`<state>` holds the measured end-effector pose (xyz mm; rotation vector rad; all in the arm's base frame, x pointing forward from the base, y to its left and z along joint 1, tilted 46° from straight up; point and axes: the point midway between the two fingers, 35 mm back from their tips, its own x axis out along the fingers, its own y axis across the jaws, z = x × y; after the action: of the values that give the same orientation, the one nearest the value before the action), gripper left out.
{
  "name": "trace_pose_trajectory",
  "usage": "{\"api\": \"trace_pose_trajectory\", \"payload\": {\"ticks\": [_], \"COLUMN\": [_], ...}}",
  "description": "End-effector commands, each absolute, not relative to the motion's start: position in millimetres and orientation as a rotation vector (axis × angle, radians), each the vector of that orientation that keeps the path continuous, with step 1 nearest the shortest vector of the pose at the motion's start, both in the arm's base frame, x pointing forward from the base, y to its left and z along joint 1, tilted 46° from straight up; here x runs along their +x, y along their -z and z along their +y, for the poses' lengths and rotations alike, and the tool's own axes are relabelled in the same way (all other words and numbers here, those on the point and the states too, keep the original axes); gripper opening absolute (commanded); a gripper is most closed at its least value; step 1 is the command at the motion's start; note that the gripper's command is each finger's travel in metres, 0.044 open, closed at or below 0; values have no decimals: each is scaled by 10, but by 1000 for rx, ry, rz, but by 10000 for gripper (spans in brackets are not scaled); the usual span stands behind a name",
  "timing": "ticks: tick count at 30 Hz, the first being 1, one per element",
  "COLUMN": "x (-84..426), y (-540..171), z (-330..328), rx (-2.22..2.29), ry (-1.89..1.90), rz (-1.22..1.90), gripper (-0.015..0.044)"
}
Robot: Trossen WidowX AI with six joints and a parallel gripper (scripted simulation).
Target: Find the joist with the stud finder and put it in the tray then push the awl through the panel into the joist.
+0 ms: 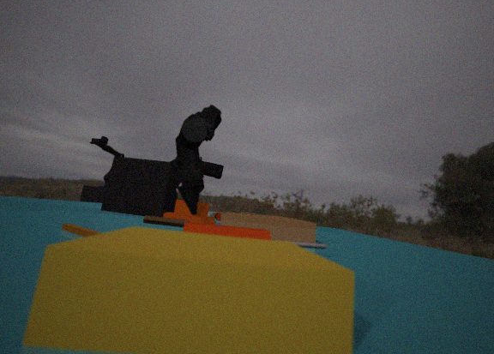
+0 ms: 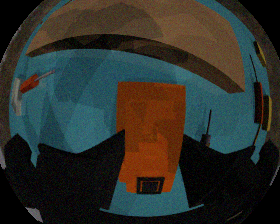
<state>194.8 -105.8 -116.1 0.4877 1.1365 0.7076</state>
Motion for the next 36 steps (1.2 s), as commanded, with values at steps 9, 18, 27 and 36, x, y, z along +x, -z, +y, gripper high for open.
{"api": "trace_pose_trajectory", "payload": {"ticks": [9,18,27,36], "x": [1954,1992,1965,2085], "y": [1146,847,444,457], "z": [-1076,-1428,-1770,-1855], "rx": [493,491,492,501], "ry": [-706,-703,-704,-688], "rz": [1135,1137,1138,1148], "gripper": [109,0,0,0]}}
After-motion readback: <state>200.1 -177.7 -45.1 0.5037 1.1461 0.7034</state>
